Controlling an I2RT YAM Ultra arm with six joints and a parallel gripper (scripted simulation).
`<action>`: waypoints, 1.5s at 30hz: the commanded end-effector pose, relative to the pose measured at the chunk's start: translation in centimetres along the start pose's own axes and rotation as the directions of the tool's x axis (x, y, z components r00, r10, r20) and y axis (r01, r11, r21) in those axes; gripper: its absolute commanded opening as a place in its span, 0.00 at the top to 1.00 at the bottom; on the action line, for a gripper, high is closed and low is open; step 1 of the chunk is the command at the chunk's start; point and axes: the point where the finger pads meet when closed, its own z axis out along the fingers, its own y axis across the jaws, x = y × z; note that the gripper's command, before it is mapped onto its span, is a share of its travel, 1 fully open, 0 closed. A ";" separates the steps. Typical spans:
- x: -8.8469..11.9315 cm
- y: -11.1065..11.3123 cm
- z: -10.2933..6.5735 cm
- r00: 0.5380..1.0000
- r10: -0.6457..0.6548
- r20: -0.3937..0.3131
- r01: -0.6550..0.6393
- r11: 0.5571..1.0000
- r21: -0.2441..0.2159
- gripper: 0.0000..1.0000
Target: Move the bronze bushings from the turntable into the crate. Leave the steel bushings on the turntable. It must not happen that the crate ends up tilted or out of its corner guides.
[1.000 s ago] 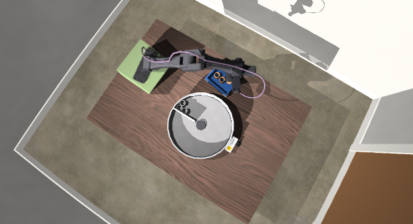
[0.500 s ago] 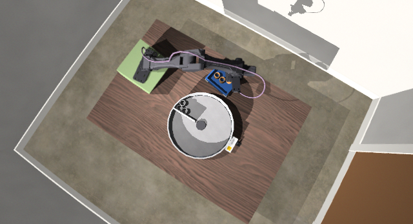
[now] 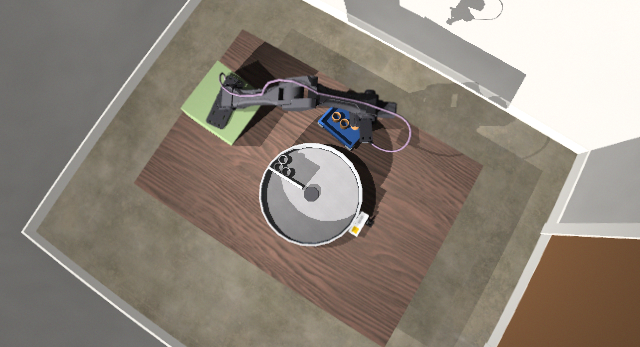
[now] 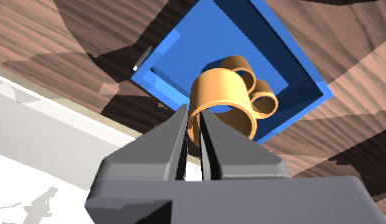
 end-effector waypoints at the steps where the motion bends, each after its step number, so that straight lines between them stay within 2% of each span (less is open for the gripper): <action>1: 0.1 1.2 -1.6 1.000 0.000 0.023 0.000 0.999 -0.035 1.00; 16: 0.8 1.2 -1.4 1.000 0.000 0.023 0.000 1.000 -0.031 1.00; 19: 0.7 1.2 -1.6 1.000 0.001 0.023 0.000 0.999 -0.035 1.00; 20: 0.6 1.5 -2.4 1.000 0.005 0.024 -0.004 0.999 -0.052 1.00; 21: 0.5 1.5 -2.4 1.000 0.005 0.024 -0.004 0.999 -0.053 1.00; 45: 0.5 1.5 -2.4 1.000 0.004 0.025 -0.003 0.999 -0.053 1.00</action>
